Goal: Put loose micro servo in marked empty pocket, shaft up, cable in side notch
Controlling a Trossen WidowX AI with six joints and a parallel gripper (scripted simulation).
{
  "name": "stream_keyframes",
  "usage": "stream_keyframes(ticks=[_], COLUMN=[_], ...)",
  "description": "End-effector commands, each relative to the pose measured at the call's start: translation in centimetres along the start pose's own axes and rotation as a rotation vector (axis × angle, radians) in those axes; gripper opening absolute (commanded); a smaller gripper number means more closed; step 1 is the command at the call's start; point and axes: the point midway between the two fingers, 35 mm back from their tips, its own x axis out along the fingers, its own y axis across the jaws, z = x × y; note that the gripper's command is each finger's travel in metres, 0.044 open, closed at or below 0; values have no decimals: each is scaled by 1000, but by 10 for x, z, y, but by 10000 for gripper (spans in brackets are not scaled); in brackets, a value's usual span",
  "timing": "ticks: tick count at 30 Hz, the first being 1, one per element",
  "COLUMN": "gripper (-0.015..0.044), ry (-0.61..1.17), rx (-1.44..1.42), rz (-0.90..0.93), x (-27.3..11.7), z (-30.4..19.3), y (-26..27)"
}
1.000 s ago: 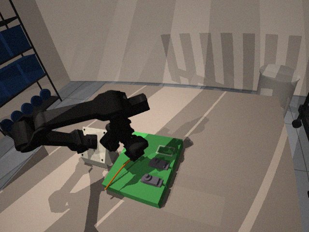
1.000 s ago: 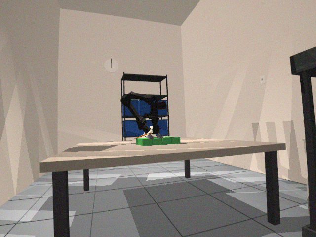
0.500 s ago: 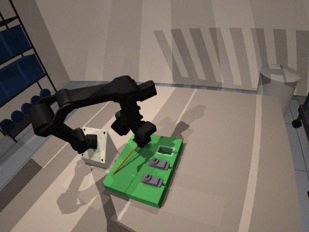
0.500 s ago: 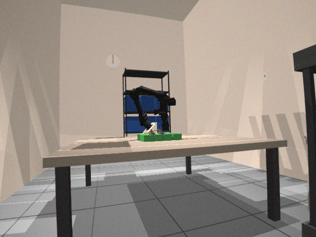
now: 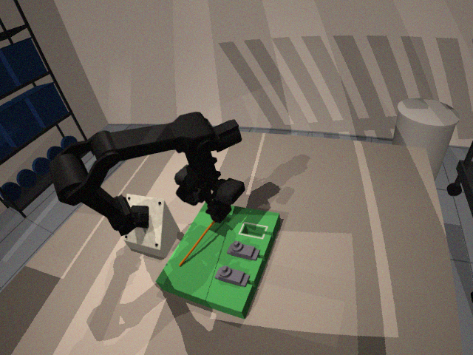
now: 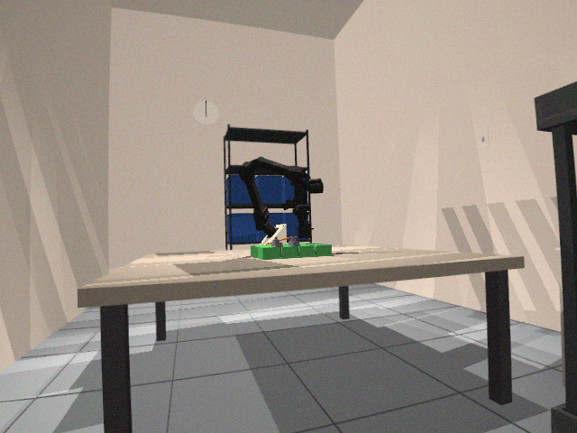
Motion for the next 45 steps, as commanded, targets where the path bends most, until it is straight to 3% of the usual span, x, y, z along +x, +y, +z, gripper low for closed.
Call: stream_keyframes(ticks=[1,45], gripper=[0,0], ry=[8,6], rx=[-127,-1648], rz=[1,7], x=[-1,-2], z=[-2,-2], y=[1,1])
